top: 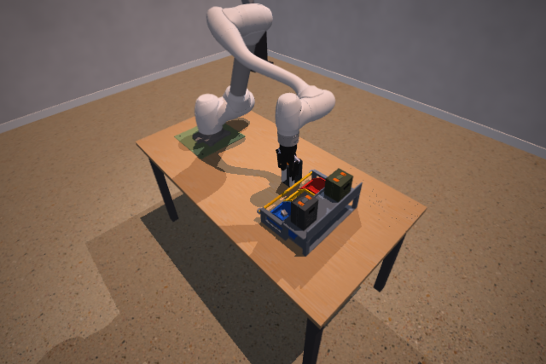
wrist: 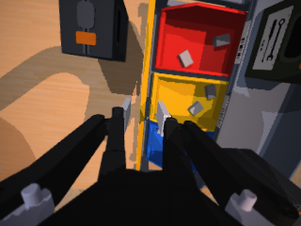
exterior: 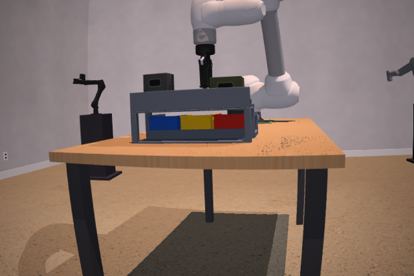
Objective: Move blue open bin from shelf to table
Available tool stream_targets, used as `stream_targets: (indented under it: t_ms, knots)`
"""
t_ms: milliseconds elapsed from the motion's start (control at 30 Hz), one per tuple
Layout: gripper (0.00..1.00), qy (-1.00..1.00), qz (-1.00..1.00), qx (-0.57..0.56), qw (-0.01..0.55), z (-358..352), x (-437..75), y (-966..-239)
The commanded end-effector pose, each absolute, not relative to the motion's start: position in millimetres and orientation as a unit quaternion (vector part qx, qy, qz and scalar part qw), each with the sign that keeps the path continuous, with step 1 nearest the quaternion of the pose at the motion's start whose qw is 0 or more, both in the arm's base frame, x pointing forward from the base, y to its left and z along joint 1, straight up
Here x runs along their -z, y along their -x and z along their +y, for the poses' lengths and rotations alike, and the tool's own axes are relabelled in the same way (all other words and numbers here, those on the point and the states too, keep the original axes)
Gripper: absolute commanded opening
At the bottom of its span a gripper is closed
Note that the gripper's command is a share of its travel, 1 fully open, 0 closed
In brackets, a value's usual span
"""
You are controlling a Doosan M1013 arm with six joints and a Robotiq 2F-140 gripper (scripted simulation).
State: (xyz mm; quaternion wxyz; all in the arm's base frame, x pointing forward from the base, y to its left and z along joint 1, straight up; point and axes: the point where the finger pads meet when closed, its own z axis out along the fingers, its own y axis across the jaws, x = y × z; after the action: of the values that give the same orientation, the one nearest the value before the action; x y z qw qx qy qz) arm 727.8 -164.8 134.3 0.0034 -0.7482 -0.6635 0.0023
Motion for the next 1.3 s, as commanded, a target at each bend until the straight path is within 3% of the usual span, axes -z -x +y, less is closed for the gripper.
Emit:
stream_targets:
  t_ms: [0, 100, 1267]
  knots:
    - [0.28, 0.748, -0.664, -0.002, 0.003, -164.1, -116.5, -727.3]
    - [0.28, 0.748, -0.664, -0.002, 0.003, -163.1, -89.6, -726.6]
    - [0.28, 0.748, -0.664, -0.002, 0.003, -163.4, -98.3, -726.8]
